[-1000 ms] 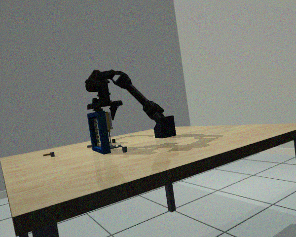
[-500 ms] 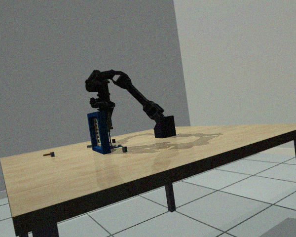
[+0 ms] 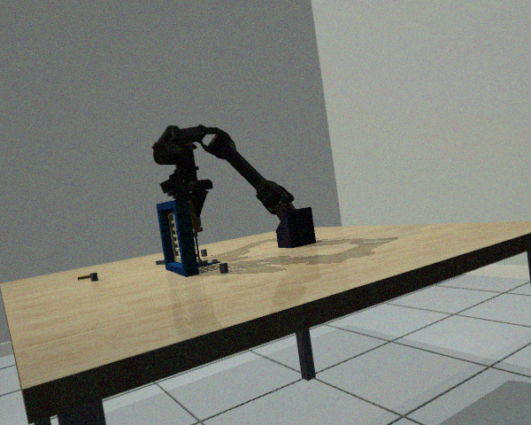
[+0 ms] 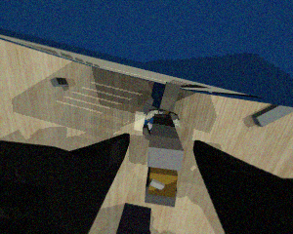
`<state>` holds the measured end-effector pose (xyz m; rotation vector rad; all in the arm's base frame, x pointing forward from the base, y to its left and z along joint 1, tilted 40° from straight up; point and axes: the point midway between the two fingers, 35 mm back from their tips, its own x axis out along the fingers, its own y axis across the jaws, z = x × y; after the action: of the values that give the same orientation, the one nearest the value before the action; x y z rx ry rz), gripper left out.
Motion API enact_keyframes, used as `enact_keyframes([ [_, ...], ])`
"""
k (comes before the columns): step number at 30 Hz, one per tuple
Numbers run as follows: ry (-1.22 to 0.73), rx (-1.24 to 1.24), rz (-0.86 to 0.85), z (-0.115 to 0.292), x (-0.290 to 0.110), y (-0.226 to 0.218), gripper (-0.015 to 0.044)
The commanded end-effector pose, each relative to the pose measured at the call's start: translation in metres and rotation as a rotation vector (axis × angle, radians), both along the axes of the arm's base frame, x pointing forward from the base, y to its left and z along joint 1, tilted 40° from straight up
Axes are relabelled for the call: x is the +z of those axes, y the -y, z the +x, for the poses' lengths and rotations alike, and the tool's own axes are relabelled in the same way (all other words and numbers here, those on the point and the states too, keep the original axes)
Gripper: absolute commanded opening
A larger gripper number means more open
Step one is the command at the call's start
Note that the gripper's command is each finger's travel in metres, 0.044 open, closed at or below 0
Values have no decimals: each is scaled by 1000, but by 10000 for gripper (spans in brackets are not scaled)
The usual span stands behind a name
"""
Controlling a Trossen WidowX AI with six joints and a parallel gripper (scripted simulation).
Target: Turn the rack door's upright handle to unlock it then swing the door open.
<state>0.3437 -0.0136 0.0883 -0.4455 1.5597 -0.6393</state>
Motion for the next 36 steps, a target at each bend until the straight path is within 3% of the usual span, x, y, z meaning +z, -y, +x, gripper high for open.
enact_keyframes([
  [1, -129, 160, 17, 0, 0, 0, 299],
  [28, -967, 1184, 144, 0, 0, 0, 299],
  [36, -987, 1209, 147, 0, 0, 0, 292],
])
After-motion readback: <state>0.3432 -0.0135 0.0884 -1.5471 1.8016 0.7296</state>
